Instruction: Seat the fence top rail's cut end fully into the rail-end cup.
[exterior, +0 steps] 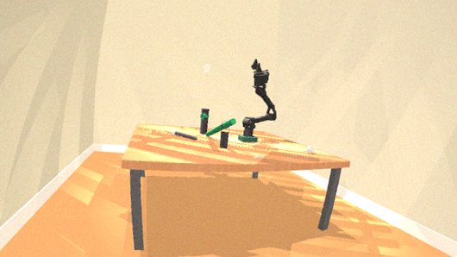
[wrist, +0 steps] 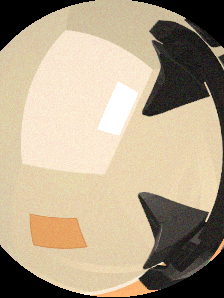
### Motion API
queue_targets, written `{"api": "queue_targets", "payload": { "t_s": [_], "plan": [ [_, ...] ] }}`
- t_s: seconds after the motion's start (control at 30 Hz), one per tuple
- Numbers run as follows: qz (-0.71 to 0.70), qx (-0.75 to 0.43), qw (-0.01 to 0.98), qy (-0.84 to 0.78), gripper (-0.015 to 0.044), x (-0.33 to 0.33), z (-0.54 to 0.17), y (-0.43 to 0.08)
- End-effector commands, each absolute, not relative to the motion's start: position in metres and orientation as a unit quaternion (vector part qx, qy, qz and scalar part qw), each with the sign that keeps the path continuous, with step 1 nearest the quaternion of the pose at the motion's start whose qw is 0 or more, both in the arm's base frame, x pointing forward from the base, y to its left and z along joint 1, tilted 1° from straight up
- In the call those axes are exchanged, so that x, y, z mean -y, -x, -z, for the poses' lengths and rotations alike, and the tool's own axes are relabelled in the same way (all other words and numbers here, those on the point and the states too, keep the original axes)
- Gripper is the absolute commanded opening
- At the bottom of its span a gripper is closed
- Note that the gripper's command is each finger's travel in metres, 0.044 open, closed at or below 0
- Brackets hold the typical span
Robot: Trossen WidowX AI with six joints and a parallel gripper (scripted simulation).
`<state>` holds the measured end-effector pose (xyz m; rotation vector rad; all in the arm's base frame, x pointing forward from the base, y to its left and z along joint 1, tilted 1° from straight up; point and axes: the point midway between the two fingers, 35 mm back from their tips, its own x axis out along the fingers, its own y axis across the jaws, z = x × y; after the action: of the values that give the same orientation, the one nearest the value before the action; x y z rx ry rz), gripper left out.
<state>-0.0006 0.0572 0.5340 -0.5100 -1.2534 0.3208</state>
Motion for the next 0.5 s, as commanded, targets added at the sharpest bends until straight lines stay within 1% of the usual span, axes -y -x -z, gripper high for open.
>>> {"api": "queue_targets", "payload": {
  "t_s": [0.0, 0.03, 0.1, 0.17, 0.33, 0.47],
  "plan": [
    [-0.149, 0.575, 0.769, 0.235, 0.0426, -0.058, -0.534, -0.001],
    [-0.151, 0.568, 0.774, 0.234, 0.0440, -0.059, -0.533, -0.005],
    [-0.158, 0.540, 0.794, 0.231, 0.0440, -0.063, -0.531, -0.022],
    [-0.169, 0.491, 0.824, 0.226, 0.0440, -0.068, -0.526, -0.049],
    [-0.184, 0.337, 0.901, 0.201, 0.0440, -0.075, -0.498, -0.125],
    [-0.183, 0.192, 0.948, 0.175, 0.0440, -0.074, -0.462, -0.182]
  ]
}}
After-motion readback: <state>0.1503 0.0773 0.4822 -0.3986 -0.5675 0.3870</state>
